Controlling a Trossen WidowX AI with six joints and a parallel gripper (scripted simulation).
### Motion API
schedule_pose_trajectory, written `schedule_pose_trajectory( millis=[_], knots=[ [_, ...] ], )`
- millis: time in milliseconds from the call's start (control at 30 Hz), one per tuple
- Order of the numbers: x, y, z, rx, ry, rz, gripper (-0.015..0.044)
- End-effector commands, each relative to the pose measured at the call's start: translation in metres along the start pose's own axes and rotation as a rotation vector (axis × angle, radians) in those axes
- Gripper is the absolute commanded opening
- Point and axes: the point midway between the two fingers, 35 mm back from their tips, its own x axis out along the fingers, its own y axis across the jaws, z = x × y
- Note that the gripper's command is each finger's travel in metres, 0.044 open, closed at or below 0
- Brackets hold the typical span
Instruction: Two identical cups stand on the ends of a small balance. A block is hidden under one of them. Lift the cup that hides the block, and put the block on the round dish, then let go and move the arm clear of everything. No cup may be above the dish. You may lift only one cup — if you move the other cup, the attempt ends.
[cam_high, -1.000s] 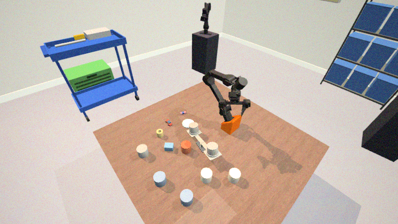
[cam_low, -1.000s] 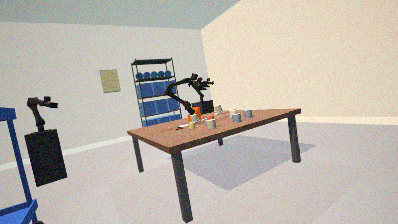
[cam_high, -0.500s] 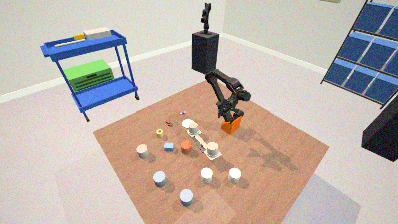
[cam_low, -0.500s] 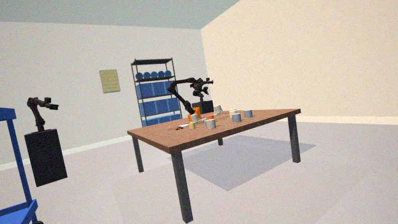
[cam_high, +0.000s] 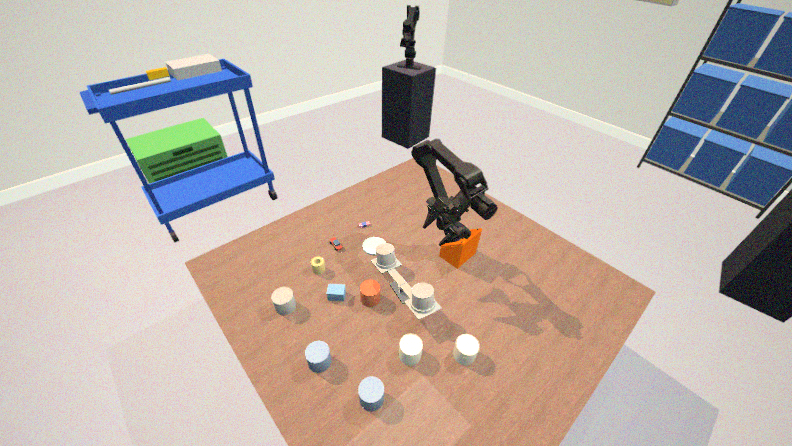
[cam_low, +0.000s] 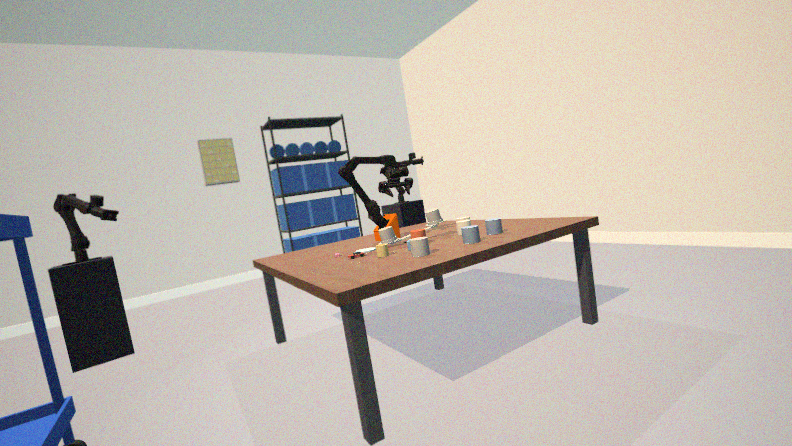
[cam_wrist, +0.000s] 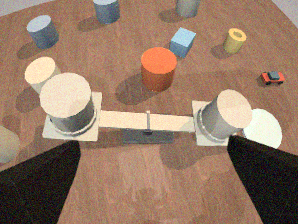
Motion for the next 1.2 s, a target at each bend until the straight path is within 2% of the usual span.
schedule_pose_trajectory(
  millis=[0,567,1167],
  knots=[
    [0.007,-0.003,0.004,-0.052,0.032,-0.021,0.044],
    [0.058,-0.031,0.016,-0.525,0.331,-0.001,0.044],
    [0.111,-0.078,0.021,-1.024,0.565,0.238,0.044]
  ],
)
